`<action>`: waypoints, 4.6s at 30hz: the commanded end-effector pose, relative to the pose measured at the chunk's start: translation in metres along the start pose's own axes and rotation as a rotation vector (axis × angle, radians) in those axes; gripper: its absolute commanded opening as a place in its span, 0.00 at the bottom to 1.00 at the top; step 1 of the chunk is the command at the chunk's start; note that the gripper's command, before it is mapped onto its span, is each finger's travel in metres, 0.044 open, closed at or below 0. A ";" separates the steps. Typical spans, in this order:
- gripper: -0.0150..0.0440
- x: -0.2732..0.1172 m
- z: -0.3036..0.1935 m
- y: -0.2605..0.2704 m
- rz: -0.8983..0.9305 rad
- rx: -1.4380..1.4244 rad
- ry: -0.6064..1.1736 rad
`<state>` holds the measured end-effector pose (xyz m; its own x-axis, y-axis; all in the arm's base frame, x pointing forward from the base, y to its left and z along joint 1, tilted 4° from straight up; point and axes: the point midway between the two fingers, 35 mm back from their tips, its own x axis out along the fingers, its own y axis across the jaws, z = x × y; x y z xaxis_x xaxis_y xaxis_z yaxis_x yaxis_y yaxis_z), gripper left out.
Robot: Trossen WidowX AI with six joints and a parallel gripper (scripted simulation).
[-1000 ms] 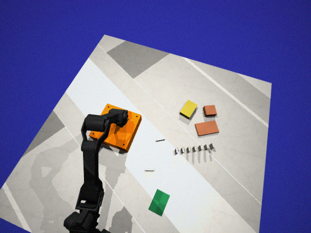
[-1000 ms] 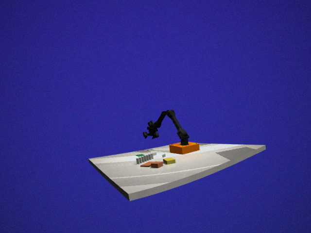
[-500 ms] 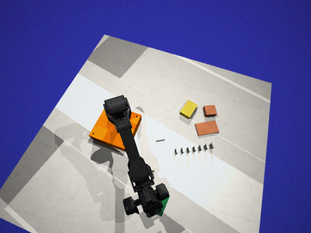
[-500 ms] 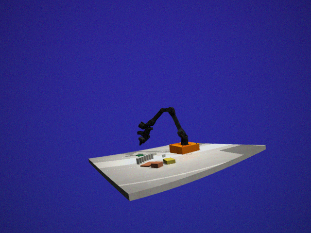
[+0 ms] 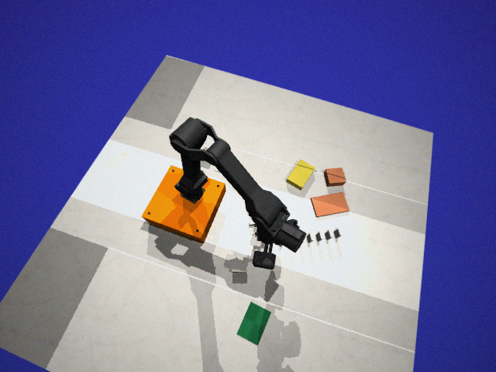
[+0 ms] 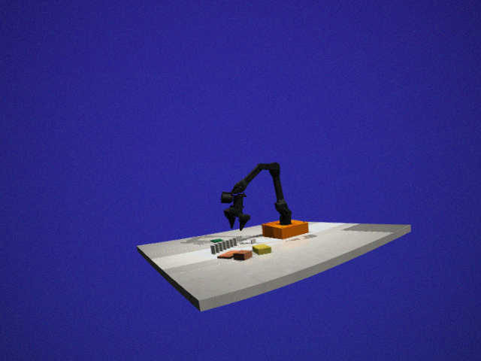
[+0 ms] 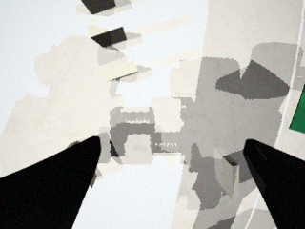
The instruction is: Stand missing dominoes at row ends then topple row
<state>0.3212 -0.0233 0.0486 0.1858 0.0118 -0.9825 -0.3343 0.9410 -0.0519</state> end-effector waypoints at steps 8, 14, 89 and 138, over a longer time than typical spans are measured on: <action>1.00 -0.011 -0.035 0.089 0.144 -0.388 0.130; 1.00 0.016 -0.036 0.091 0.144 -0.388 0.130; 0.29 -0.089 -0.019 0.114 0.101 0.211 0.165; 0.29 -0.043 -0.051 0.143 -0.538 0.767 -0.241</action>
<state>0.2210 0.0951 0.0782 0.3042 -0.4581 -0.8353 0.5149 0.8167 -0.2604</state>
